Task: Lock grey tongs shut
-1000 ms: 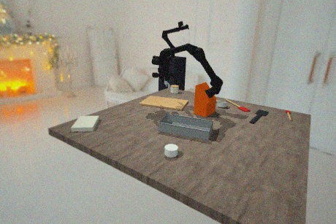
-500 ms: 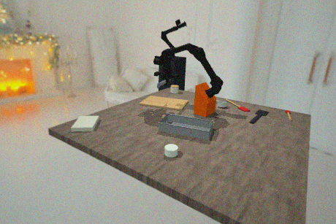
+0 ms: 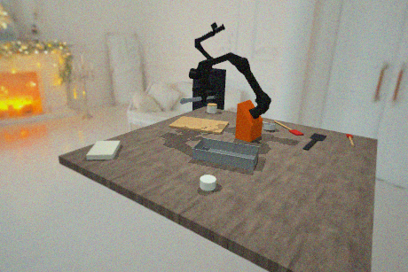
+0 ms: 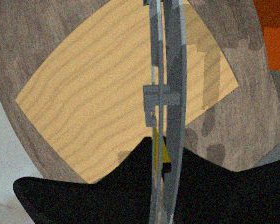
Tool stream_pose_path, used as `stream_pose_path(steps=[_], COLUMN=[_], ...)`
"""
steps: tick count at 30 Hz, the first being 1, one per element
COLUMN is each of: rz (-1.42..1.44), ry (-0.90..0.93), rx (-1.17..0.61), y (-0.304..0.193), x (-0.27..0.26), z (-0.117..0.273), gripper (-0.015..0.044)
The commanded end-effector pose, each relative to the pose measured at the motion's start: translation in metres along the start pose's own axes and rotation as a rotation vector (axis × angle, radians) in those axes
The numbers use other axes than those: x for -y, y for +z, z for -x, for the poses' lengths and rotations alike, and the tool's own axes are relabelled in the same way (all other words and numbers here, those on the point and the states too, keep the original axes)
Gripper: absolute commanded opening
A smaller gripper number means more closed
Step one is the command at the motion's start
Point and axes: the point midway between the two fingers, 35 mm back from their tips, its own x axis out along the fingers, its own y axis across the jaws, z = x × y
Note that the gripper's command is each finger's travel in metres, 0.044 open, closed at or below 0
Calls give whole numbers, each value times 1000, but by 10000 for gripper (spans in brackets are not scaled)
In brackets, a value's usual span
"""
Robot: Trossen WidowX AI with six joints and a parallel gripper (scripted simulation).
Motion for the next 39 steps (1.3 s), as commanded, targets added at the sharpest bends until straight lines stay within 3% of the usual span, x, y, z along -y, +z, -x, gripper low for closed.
stream_pose_path(steps=[1,16,29,39], rz=[-171,-721,-728,-745], ry=[0,-9,-7,28], rx=[4,11,2,-160], y=[9,34,34,35], x=[-4,-14,-15,-27], z=[-2,-9,-10,-24], gripper=[-150,-150,-150,-150])
